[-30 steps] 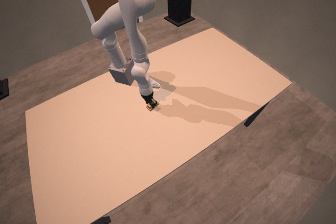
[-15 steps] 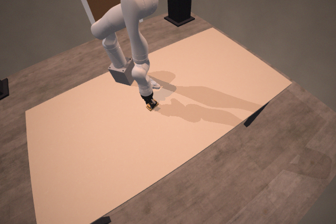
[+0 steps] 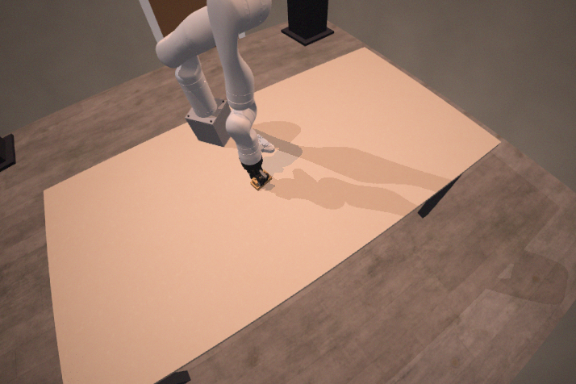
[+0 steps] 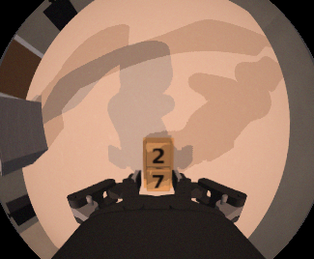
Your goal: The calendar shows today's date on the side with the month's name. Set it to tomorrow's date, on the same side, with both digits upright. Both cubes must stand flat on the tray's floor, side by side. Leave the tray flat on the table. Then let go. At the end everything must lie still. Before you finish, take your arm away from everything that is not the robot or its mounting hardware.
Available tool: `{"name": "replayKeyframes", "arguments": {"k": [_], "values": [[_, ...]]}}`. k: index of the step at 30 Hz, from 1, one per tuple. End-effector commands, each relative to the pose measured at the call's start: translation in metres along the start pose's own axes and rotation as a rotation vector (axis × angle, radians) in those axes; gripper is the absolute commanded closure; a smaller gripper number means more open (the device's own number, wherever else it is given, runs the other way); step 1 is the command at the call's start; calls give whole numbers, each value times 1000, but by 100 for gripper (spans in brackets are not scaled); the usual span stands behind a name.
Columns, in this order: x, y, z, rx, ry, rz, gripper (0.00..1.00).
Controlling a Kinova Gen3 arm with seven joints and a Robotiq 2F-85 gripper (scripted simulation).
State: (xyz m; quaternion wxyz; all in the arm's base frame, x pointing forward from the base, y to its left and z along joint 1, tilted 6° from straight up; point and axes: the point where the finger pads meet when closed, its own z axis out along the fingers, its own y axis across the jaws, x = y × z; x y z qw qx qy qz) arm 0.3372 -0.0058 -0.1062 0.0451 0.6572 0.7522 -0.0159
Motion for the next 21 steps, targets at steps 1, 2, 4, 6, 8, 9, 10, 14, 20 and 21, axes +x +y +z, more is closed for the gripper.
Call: {"name": "replayKeyframes", "arguments": {"k": [1,2,4,6,8,9,10,14,20,21], "values": [[-1,4,0,-10,-1,9,54],[-1,4,0,-10,-1,9,54],[-1,4,0,-10,-1,9,54],[-1,4,0,-10,-1,9,54],[-1,4,0,-10,-1,9,54],[-1,4,0,-10,-1,9,54],[-1,4,0,-10,-1,9,54],[-1,4,0,-10,-1,9,54],[-1,4,0,-10,-1,9,74],[-1,4,0,-10,-1,9,74]]}}
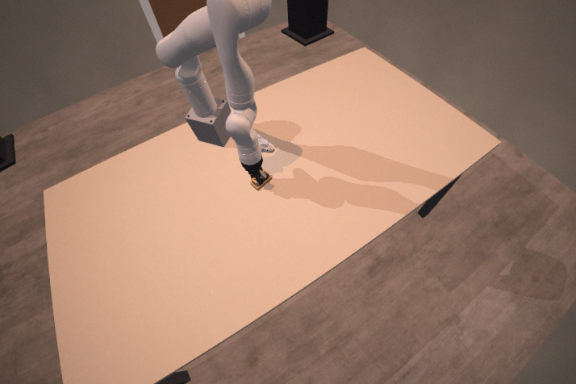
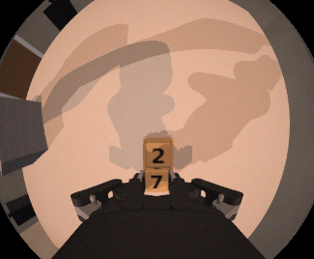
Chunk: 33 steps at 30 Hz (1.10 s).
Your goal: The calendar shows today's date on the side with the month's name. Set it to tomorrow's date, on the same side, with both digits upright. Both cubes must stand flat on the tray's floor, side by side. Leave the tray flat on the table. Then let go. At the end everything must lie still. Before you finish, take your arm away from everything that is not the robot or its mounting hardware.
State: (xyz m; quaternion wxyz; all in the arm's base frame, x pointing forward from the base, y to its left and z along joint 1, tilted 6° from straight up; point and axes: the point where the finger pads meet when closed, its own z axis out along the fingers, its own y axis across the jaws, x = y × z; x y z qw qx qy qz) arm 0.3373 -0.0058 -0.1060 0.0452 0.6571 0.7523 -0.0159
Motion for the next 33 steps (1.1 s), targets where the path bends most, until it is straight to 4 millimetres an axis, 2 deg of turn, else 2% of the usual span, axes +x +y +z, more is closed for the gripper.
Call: {"name": "replayKeyframes", "arguments": {"k": [1,28,33], "values": [[-1,4,0,-9,-1,9,74],[-1,4,0,-9,-1,9,74],[-1,0,-6,-1,-3,10,74]]}}
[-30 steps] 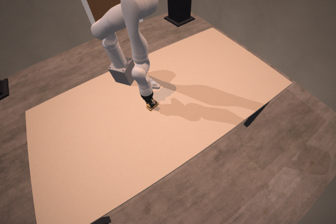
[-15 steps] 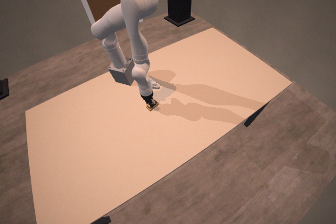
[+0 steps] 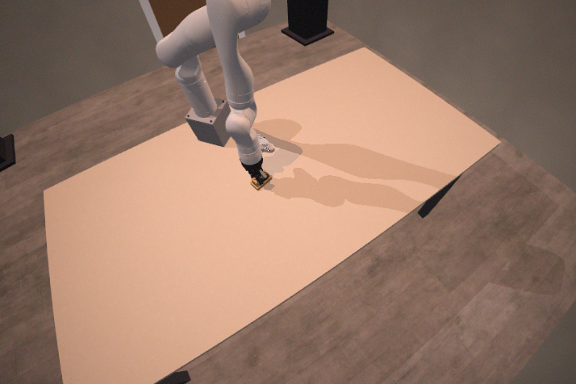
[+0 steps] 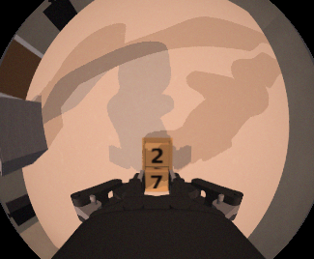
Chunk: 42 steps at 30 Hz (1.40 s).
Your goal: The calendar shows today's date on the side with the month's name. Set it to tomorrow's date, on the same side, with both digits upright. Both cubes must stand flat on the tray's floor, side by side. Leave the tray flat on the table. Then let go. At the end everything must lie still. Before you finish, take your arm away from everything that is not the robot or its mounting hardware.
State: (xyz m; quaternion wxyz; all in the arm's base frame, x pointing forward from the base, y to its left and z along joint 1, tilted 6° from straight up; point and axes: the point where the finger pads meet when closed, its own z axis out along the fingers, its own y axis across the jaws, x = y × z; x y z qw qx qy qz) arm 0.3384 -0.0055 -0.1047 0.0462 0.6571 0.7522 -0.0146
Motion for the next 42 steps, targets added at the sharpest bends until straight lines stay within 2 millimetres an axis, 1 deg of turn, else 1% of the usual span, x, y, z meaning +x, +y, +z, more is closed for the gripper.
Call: {"name": "replayKeyframes", "arguments": {"k": [1,5,7,16,21,28,37,42], "values": [[-1,-2,-7,2,-3,9,74],[-1,-2,-24,2,-3,9,74],[-1,-2,-24,2,-3,9,74],[-1,-2,-74,3,-3,9,74],[-2,-1,-93,1,-4,11,74],[-2,-1,-99,0,-7,8,74],[-1,1,-99,-5,-4,9,74],[-5,2,-98,-6,-3,54,74]]}}
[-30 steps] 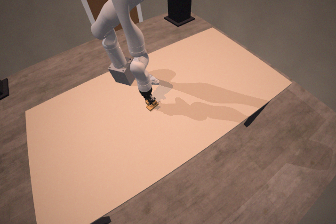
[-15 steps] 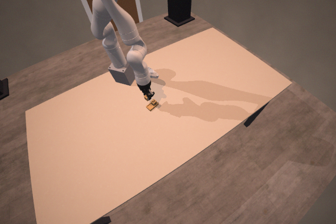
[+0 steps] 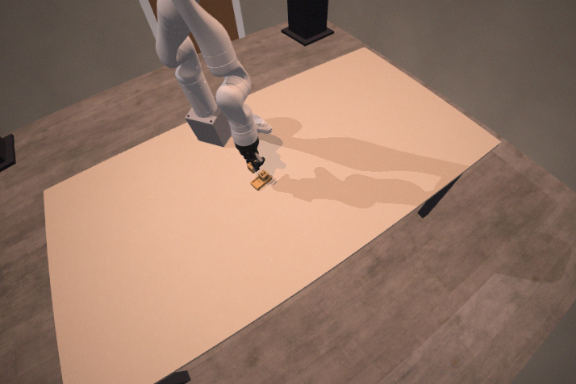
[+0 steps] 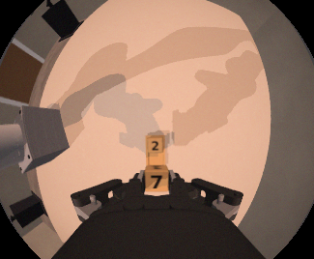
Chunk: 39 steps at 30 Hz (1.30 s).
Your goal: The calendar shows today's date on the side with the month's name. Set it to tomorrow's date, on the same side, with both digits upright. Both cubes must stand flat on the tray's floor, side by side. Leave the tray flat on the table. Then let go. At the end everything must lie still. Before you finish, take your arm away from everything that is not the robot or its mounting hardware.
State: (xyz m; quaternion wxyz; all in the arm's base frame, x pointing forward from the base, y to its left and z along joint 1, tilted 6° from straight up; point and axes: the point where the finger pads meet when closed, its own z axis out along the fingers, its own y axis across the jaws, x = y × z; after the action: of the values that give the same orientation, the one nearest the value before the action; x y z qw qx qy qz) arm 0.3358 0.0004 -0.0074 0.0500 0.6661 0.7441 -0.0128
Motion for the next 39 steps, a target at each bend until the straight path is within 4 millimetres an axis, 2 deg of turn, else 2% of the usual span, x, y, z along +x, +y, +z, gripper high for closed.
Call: {"name": "replayKeyframes", "arguments": {"k": [1,12,14,16,18,24,39], "values": [[-6,1,0,0,0,70,74],[-48,3,5,1,0,620,74],[-56,3,6,0,0,705,74],[-56,3,6,0,0,705,74],[-67,3,7,-1,0,852,74],[-88,2,9,-4,0,1107,74],[-90,1,9,-4,0,1137,74]]}}
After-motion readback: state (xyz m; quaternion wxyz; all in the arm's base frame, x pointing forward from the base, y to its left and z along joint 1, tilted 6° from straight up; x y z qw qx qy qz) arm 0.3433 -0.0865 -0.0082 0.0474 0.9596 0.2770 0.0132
